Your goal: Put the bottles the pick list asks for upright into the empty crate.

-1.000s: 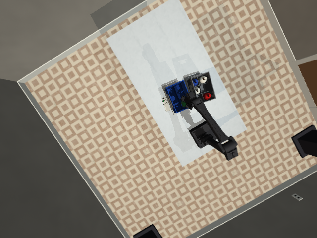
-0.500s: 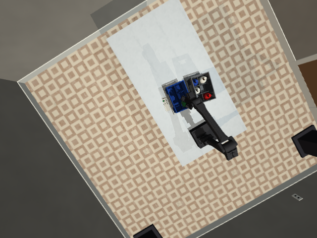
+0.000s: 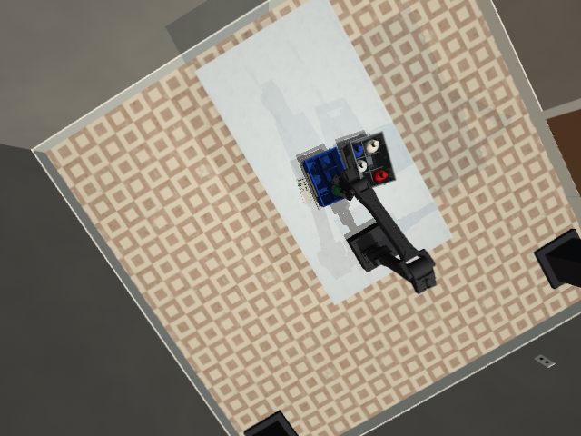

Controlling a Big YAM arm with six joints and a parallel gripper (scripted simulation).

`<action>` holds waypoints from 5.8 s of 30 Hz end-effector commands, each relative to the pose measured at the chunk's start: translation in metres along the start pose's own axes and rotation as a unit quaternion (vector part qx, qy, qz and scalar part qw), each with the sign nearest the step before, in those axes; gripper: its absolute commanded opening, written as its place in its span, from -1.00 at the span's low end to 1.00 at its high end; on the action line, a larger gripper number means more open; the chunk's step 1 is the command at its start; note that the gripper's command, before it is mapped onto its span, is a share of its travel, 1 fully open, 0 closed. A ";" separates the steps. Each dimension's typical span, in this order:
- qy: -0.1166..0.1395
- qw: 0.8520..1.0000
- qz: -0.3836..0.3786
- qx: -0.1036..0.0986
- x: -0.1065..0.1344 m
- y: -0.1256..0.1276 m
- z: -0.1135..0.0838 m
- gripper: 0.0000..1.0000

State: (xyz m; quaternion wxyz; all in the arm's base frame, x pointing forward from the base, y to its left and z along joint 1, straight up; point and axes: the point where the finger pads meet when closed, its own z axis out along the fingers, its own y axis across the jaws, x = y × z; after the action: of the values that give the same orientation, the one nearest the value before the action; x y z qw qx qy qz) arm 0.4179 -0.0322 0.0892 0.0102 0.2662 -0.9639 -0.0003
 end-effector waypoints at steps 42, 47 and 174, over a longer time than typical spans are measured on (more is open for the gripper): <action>-0.046 0.999 -0.001 0.029 -0.026 -0.016 -0.029 -1.00; -0.032 0.999 -0.001 0.019 -0.019 -0.011 -0.012 -1.00; -0.027 0.999 0.000 0.018 -0.011 -0.015 0.015 0.21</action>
State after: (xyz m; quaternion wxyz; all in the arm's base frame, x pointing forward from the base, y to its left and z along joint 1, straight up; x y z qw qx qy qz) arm 0.4240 -0.0300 0.0644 -0.0023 0.2674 -0.9636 -0.0013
